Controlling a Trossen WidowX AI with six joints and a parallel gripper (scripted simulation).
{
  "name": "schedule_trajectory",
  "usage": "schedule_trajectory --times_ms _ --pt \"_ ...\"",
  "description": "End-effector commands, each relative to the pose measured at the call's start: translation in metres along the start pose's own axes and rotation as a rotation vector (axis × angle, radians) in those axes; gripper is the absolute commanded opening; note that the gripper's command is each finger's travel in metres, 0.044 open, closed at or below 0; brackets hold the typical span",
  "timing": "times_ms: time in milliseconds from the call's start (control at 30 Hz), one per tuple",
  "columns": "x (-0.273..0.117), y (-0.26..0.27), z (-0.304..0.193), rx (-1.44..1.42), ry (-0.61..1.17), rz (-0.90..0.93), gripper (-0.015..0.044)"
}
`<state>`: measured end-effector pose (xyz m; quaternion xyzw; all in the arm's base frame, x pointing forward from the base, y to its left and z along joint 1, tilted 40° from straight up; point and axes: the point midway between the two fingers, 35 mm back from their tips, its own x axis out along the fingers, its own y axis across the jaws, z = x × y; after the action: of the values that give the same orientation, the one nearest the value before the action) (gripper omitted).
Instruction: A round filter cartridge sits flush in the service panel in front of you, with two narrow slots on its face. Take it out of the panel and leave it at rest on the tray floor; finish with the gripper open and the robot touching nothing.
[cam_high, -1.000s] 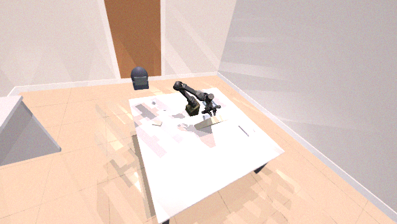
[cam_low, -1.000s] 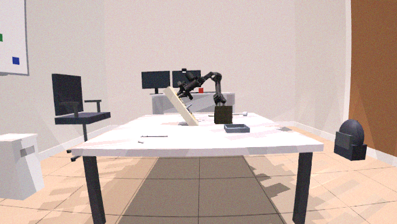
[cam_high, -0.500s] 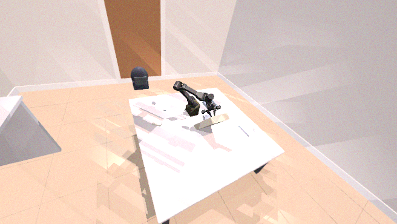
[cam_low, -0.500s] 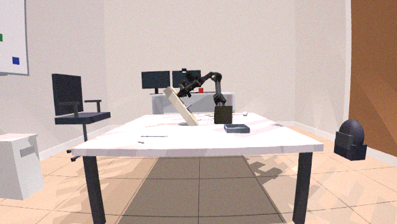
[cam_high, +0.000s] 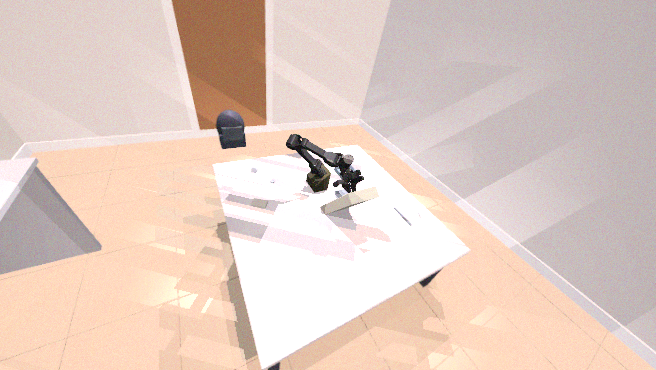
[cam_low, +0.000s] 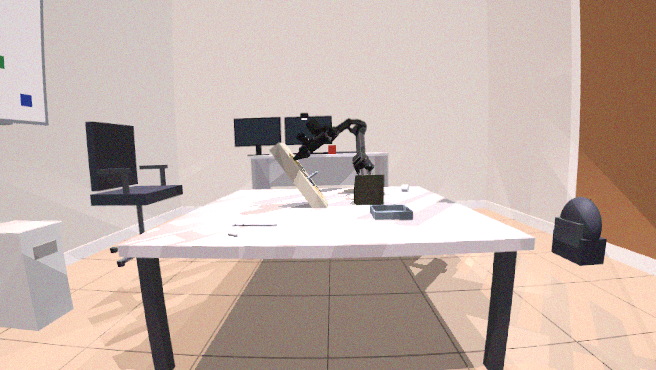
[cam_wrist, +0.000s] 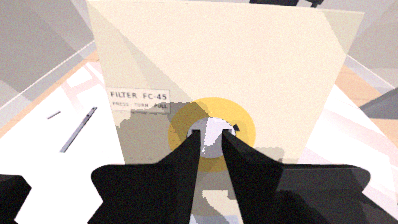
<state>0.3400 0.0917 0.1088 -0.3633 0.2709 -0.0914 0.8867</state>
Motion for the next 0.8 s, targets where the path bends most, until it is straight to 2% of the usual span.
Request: schedule_trajectory --times_ms 0,467,600,767 --pt "0.005 -0.001 0.000 -0.123 0.004 0.005 0.0000" --pt "0.004 -0.001 0.000 -0.609 0.003 0.006 0.0000" --pt "0.004 0.000 0.000 -0.561 0.003 0.007 0.0000" --pt "-0.018 0.003 0.001 -0.545 0.010 0.017 0.0000"
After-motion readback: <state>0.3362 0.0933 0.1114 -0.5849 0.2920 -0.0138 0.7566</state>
